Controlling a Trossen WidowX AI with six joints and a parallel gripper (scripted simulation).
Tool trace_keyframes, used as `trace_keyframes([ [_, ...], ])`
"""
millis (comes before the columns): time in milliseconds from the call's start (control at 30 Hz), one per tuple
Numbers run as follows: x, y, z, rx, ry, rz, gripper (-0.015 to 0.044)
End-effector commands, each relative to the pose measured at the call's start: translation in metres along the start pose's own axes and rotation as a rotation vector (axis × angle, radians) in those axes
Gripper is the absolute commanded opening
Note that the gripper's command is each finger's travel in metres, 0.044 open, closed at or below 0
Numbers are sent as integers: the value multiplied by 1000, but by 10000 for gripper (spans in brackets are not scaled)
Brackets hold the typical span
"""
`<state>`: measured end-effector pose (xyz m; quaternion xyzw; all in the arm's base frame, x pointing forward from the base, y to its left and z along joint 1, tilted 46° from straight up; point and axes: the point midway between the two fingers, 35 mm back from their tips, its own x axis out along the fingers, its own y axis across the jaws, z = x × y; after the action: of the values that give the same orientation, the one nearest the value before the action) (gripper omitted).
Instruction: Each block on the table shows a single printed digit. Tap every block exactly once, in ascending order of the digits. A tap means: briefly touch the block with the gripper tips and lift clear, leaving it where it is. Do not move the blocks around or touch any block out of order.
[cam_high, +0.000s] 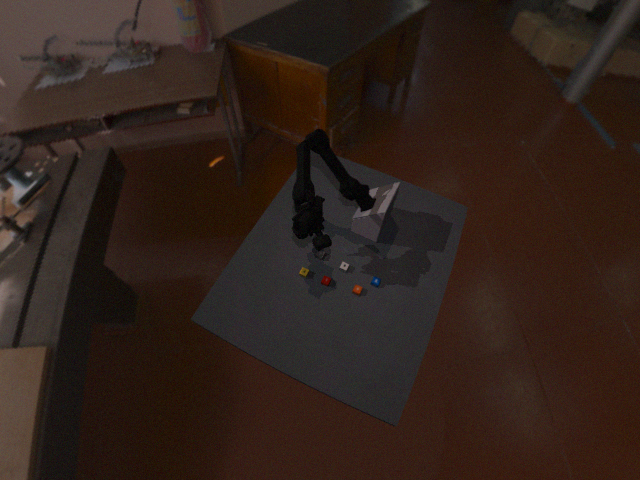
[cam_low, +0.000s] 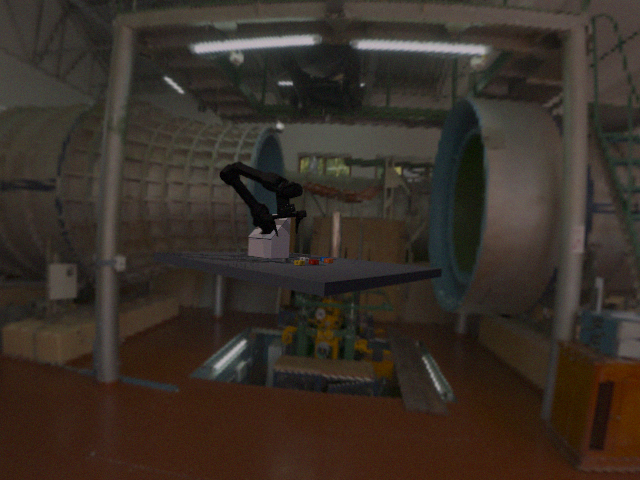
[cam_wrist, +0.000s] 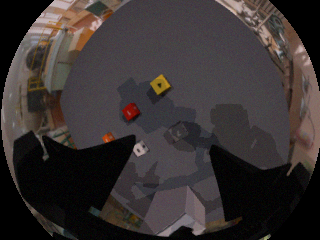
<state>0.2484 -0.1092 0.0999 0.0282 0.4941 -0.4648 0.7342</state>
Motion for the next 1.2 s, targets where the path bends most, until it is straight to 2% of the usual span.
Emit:
trace_keyframes([
  [0,-3,15,-24,-712,119,-138,400],
  [933,-3,16,-25,-715,120,-136,400],
  [1167,1,62,-68,-754,138,-105,400],
])
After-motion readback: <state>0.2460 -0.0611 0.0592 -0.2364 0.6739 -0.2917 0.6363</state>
